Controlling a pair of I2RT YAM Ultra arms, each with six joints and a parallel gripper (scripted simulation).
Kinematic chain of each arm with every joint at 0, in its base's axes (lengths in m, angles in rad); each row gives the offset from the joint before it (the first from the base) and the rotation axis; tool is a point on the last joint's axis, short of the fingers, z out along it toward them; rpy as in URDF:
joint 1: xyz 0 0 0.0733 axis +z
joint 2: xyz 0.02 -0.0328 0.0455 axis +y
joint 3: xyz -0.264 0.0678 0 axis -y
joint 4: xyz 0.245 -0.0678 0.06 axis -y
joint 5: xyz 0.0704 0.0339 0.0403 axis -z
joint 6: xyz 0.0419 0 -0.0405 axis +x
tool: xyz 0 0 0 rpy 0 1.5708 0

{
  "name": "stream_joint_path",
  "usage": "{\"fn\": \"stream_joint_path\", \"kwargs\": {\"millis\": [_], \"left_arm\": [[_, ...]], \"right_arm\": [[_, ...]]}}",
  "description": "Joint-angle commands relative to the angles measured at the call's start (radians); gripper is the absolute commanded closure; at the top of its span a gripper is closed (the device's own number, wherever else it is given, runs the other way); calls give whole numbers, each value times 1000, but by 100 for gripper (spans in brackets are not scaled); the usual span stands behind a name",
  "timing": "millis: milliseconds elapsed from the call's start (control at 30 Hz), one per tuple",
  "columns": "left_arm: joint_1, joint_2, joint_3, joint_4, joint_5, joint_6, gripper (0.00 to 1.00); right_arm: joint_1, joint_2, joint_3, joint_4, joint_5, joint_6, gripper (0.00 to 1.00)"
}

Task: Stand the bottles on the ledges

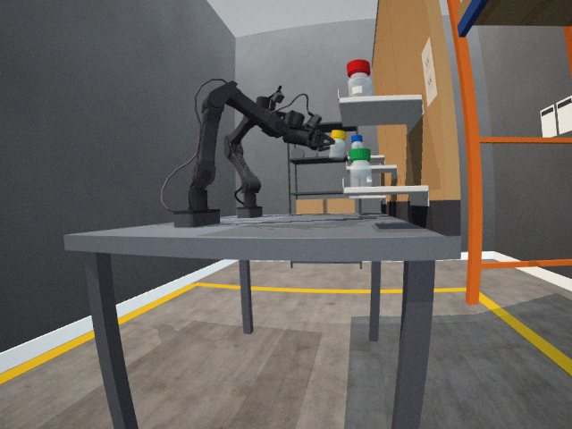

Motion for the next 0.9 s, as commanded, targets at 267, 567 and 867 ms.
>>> {"fn": "stream_joint_path", "kwargs": {"millis": [267,567,867], "left_arm": [[7,-22,2,-5,7,0,0],[7,-22,2,-5,7,0,0],[7,-22,2,-5,7,0,0]], "right_arm": [[32,-14,31,100,54,-33,51],[-40,-115,-145,277,-290,-196,51],[-113,-157,-227,338,-447,-237,51]]}}
